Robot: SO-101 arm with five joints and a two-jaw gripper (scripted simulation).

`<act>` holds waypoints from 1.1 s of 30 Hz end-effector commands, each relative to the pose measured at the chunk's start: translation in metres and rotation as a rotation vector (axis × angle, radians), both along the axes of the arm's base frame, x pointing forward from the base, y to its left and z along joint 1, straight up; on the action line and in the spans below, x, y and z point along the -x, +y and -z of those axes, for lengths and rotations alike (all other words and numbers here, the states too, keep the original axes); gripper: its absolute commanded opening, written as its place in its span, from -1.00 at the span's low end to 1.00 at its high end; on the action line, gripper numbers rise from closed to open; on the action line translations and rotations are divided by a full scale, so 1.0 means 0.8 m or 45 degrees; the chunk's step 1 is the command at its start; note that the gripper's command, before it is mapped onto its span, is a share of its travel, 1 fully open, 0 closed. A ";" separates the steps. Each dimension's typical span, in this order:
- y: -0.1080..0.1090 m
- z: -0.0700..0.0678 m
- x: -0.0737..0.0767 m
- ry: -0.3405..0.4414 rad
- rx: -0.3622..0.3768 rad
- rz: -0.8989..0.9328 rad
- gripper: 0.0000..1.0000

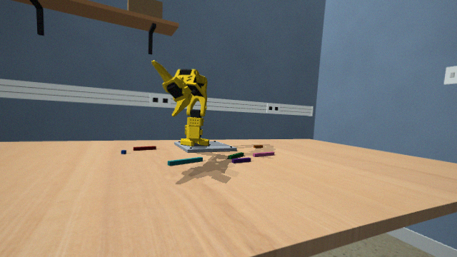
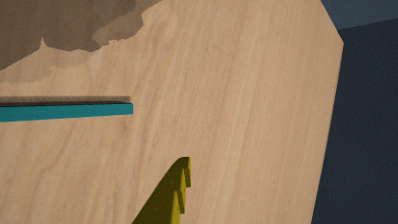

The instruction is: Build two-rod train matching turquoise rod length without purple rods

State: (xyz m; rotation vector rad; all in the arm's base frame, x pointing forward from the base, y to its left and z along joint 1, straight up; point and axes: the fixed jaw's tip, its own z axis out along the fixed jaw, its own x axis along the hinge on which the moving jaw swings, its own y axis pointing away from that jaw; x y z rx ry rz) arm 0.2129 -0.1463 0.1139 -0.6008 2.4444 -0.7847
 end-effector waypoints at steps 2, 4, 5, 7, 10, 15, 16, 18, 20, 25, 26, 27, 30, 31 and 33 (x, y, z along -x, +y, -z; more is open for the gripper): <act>0.004 0.002 0.003 0.028 0.001 -0.026 1.00; 0.007 0.003 0.005 0.045 0.001 -0.040 1.00; 0.008 0.004 0.006 0.053 0.001 -0.047 1.00; 0.010 0.005 0.008 0.070 0.001 -0.062 1.00; 0.013 0.008 0.011 0.096 0.001 -0.083 1.00; 0.017 0.010 0.013 0.121 0.001 -0.105 1.00; 0.012 0.004 0.010 0.094 0.010 -0.087 1.00; 0.014 0.006 0.012 0.109 0.010 -0.100 1.00; 0.016 0.007 0.013 0.124 0.009 -0.113 1.00; 0.021 0.010 0.017 0.161 0.009 -0.146 1.00; 0.022 0.011 0.018 0.168 0.008 -0.152 1.00; 0.023 0.011 0.019 0.176 0.008 -0.159 1.00; 0.026 0.013 0.022 0.198 0.007 -0.179 1.00; 0.026 0.013 0.022 0.198 0.007 -0.179 1.00; 0.021 0.008 0.018 0.171 0.016 -0.158 1.00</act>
